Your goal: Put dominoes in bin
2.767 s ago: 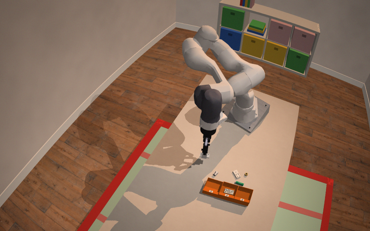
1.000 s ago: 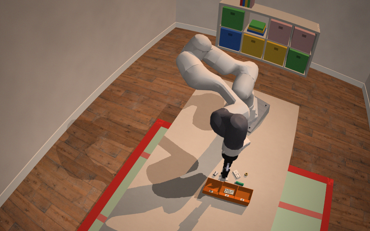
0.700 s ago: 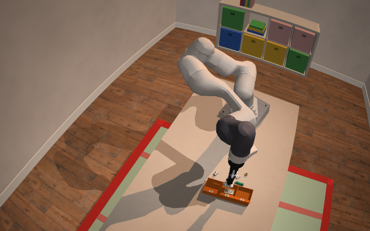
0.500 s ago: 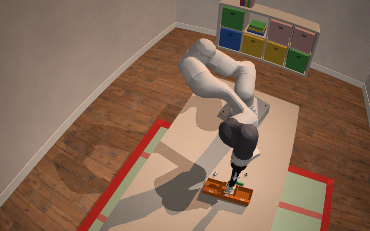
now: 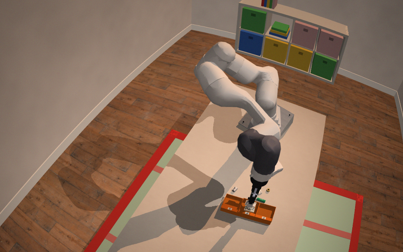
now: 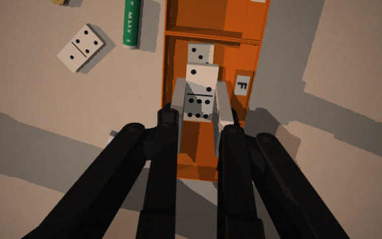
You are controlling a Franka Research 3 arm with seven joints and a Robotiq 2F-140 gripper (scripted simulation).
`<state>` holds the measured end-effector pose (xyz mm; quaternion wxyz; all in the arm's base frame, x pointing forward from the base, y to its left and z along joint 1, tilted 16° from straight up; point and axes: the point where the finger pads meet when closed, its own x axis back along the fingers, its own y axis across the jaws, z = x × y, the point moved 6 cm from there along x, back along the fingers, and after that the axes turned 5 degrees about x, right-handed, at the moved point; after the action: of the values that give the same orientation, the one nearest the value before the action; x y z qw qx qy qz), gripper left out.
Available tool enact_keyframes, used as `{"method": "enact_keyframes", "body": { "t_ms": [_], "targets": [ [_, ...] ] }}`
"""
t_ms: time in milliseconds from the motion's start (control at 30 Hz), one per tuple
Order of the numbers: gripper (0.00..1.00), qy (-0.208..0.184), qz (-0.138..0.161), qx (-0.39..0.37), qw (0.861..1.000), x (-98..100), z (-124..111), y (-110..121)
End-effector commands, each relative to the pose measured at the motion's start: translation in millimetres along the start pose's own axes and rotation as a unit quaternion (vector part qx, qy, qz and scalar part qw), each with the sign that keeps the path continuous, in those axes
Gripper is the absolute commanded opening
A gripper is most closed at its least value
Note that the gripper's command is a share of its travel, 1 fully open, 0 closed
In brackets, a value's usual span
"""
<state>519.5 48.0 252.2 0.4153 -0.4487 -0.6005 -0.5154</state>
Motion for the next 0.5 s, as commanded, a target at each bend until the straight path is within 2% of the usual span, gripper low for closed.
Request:
{"method": "enact_keyframes", "body": {
  "t_ms": [0,367,467],
  "targets": [
    [0.13,0.002,-0.001,-0.007,1.000,0.6,0.9,-0.8],
    [0.13,0.002,-0.001,-0.007,1.000,0.6,1.2,-1.1],
    [0.13,0.002,-0.001,-0.007,1.000,-5.4,1.3,-1.1]
  ]
}}
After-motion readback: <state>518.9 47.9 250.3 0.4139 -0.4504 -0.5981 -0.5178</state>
